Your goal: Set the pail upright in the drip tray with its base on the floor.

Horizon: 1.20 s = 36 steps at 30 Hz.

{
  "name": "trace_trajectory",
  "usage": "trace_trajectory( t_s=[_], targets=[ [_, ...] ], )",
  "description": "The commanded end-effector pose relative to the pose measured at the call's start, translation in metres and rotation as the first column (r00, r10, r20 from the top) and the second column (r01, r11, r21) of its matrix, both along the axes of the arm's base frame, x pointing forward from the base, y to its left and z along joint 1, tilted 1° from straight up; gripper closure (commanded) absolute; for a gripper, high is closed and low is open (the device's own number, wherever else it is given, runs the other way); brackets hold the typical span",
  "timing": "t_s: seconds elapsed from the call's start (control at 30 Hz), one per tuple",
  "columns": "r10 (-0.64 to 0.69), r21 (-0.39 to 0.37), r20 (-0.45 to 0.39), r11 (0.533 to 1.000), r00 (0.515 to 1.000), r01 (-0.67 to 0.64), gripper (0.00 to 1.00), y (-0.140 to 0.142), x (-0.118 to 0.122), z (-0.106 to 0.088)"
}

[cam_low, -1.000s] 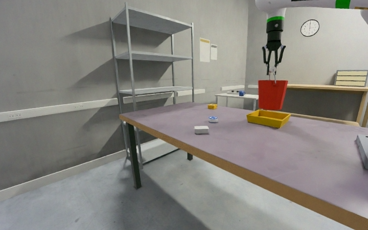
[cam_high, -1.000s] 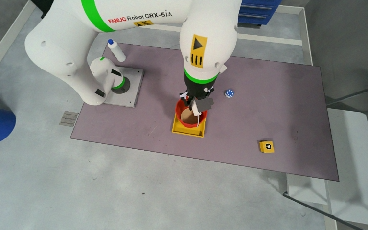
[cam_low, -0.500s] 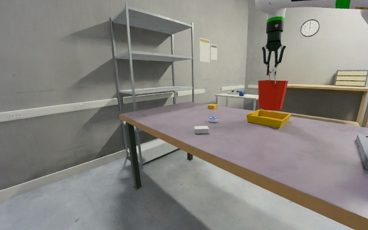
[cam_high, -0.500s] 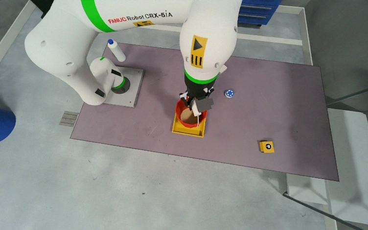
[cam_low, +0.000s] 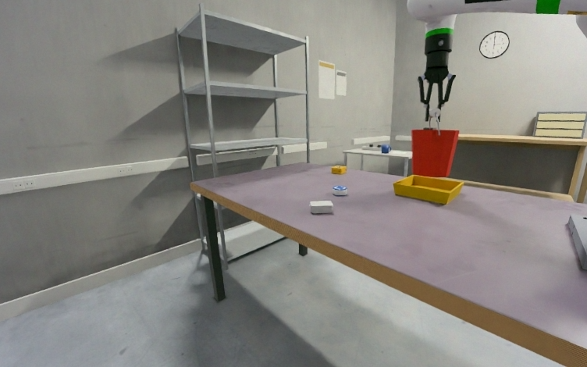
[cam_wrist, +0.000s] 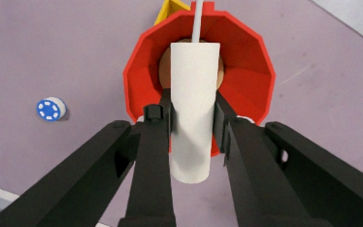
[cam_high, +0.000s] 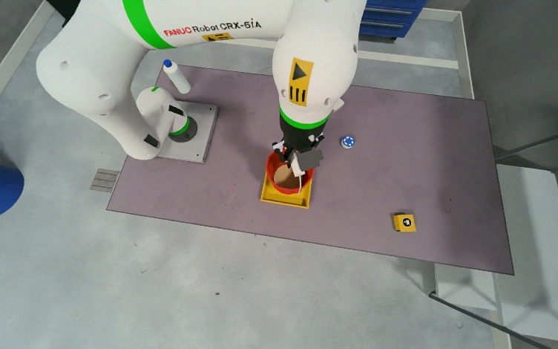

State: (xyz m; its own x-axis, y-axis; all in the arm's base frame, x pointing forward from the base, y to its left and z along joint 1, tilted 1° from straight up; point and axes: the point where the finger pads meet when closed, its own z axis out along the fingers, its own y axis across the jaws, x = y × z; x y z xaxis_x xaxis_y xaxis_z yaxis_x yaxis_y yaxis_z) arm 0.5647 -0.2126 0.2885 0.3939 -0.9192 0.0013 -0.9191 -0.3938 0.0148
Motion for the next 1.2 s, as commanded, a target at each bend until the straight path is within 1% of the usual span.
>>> trace_trajectory(
  t_s=[0.0, 0.43, 1.17],
  targets=[
    [0.000, -0.001, 0.002, 1.000, 1.000, 0.000, 0.90, 0.000, 0.000, -0.001],
    [0.000, -0.001, 0.002, 1.000, 1.000, 0.000, 0.90, 0.000, 0.000, -0.011],
    [0.000, -0.001, 0.002, 1.000, 1.000, 0.000, 0.90, -0.001, 0.000, -0.035]
  ],
)
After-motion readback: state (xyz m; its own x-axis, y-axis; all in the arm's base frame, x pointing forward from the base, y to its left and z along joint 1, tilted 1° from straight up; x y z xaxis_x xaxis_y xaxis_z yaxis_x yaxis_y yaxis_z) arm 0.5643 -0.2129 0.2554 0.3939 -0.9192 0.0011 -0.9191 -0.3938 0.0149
